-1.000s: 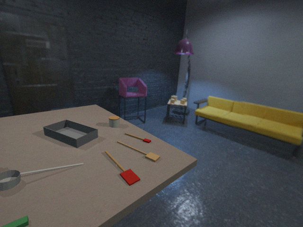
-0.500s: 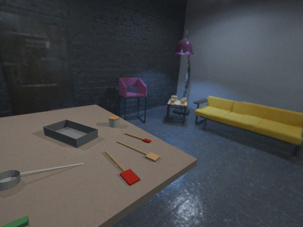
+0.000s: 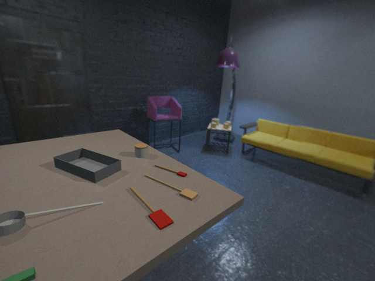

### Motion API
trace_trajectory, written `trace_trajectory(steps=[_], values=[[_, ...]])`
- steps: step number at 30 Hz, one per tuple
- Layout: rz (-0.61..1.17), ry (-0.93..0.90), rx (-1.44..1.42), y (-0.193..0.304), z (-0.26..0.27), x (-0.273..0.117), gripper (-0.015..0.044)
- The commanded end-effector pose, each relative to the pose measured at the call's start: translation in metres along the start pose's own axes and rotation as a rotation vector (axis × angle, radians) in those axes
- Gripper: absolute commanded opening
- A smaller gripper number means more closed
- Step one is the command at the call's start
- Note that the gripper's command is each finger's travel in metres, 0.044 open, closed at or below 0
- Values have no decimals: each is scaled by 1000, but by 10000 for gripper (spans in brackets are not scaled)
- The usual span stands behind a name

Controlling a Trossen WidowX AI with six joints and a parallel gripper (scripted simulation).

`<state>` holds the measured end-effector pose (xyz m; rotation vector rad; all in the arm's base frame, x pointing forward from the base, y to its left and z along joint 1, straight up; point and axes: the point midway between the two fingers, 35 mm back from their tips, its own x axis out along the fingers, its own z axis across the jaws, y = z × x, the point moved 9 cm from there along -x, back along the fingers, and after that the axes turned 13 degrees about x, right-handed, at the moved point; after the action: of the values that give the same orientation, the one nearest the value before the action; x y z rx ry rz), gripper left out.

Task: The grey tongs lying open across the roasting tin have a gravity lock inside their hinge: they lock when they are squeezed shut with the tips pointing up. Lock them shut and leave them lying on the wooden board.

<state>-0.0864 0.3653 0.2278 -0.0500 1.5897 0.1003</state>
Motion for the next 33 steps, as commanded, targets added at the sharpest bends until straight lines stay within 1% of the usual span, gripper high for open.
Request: trace_trajectory(steps=[1,25,32,33], values=[[2,-6,1,0,0,8,-150],[-2,-10,1,-5,1,47,-150],[-2,-10,1,-5,1,50,-150],[-6,-5,-2,-5,1,48,-124]])
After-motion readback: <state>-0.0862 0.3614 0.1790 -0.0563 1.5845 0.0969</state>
